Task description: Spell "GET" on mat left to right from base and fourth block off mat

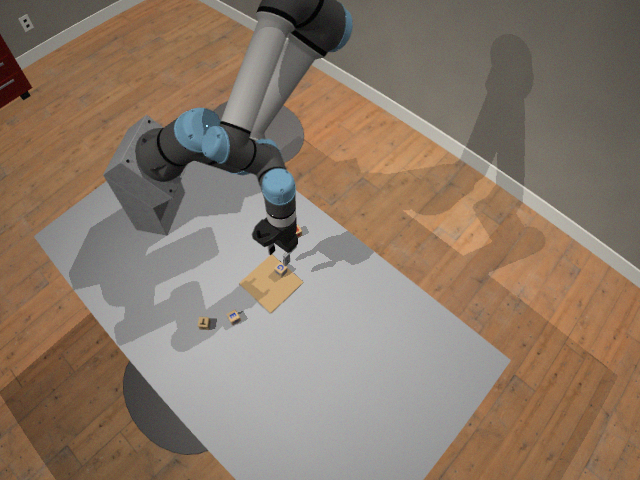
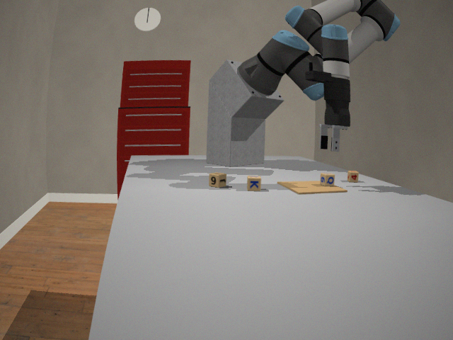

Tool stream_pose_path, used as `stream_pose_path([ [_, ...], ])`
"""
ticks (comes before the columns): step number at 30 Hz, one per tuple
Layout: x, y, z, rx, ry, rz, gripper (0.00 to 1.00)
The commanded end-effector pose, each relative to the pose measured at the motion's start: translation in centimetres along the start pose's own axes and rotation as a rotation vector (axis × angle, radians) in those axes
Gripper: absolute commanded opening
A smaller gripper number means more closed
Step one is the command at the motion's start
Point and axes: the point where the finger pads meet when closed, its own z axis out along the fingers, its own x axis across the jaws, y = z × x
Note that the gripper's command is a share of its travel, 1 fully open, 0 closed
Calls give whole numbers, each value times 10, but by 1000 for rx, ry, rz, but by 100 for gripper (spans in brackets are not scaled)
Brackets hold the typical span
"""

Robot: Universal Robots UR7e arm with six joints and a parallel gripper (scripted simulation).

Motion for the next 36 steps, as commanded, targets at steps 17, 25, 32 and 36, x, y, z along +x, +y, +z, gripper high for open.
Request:
stream_pose_path([
  [17,-3,-3,-1,3,-3,19,100],
  [25,-5,-15,0,5,0,125,100],
  [32,-6,-31,1,7,4,268,100],
  [36,-7,-38,1,9,6,341,100],
])
